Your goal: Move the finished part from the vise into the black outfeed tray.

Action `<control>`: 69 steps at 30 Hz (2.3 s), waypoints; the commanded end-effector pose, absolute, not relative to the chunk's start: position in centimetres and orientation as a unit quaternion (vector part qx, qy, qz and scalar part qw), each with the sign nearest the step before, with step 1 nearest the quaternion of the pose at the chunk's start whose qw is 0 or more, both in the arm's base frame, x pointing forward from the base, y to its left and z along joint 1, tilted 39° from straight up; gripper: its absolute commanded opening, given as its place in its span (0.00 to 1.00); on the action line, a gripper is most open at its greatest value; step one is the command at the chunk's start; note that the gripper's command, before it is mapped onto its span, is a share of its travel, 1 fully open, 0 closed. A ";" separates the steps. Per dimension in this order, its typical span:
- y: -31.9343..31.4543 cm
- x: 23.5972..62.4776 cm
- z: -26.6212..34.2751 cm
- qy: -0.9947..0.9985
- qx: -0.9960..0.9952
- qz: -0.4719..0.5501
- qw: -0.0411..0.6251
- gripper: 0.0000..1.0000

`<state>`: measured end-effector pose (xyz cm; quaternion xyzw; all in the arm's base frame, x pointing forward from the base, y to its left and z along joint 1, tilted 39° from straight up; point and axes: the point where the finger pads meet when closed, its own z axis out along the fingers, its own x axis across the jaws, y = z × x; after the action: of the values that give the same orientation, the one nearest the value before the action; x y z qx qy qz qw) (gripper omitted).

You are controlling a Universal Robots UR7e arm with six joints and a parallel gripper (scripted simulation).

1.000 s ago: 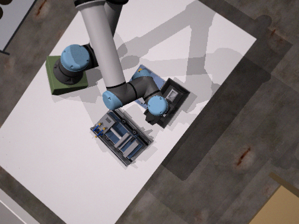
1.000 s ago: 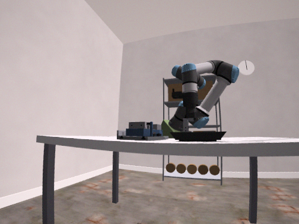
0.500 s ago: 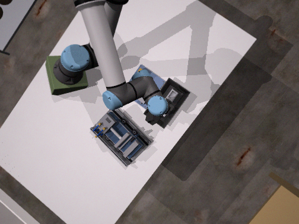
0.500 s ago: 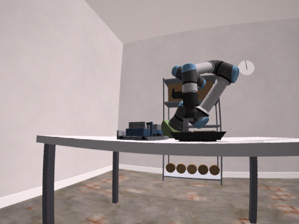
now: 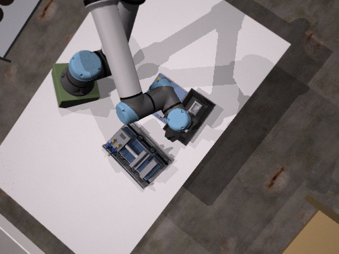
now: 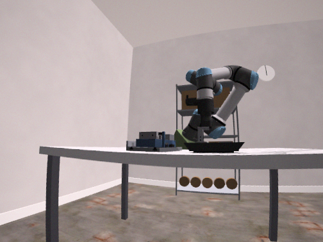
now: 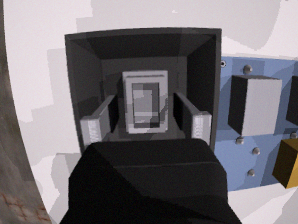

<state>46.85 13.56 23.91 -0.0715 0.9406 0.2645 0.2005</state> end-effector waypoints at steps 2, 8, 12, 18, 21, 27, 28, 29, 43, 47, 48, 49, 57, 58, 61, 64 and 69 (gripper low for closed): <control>12.9 46.4 24.9 0.941 -0.072 0.264 0.201 1.00; 12.1 46.0 26.0 0.941 -0.072 0.264 0.201 1.00; 11.2 45.4 27.4 0.941 -0.072 0.264 0.201 1.00; 9.7 44.4 29.7 0.941 -0.072 0.264 0.201 1.00; 9.1 44.0 30.5 0.941 -0.072 0.264 0.201 1.00; 8.0 43.3 32.2 0.941 -0.072 0.264 0.201 1.00; 7.8 43.1 32.5 0.941 -0.072 0.264 0.201 1.00; 7.6 43.0 32.8 0.941 -0.072 0.264 0.201 1.00; 6.3 42.2 34.6 0.941 -0.072 0.264 0.201 1.00; 6.3 42.2 34.7 0.941 -0.072 0.264 0.201 1.00; 6.3 42.2 34.7 0.941 -0.072 0.264 0.201 0.00; 6.3 42.2 34.7 0.941 -0.072 0.264 0.201 0.00; 6.3 42.2 34.7 0.941 -0.072 0.264 0.201 0.00; 6.3 42.2 34.7 0.941 -0.072 0.264 0.201 0.00; 6.3 42.2 34.7 0.941 -0.072 0.264 0.201 0.00; 6.3 42.2 34.7 0.941 -0.072 0.264 0.201 0.00; 6.3 42.2 34.7 0.941 -0.072 0.264 0.201 0.00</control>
<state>42.18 6.33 34.63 -0.0716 0.9405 0.2646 0.2006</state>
